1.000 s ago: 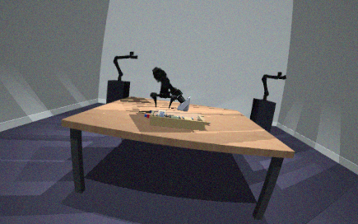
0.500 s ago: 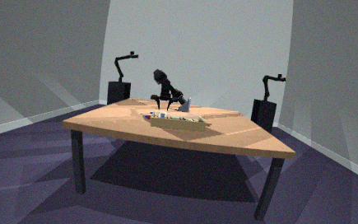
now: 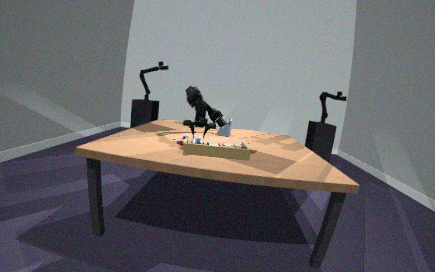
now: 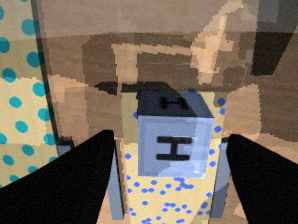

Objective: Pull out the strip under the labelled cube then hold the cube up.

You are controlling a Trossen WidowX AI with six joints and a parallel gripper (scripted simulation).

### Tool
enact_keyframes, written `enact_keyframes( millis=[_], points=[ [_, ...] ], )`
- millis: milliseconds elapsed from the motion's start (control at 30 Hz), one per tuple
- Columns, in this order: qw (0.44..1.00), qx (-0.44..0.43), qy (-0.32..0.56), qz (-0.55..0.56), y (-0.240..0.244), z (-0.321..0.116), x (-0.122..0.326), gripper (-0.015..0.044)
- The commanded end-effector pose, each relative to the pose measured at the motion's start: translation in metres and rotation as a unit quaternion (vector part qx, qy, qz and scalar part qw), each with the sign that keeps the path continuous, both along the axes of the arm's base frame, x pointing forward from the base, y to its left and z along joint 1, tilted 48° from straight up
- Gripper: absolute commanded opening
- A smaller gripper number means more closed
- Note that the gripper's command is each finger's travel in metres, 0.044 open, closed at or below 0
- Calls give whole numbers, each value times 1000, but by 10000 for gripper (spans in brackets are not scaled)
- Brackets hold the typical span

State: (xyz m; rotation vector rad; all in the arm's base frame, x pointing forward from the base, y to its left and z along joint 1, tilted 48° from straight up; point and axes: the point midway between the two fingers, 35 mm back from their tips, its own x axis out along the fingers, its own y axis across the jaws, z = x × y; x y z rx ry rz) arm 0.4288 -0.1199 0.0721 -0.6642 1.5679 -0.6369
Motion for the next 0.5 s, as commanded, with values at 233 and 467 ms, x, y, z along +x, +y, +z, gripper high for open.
enact_keyframes(
  millis=[233,467],
  points=[
    [1000,-3,1,2,-13,-11,-2,250],
    [1000,-1,0,0,-13,-11,-2,145]
  ],
)
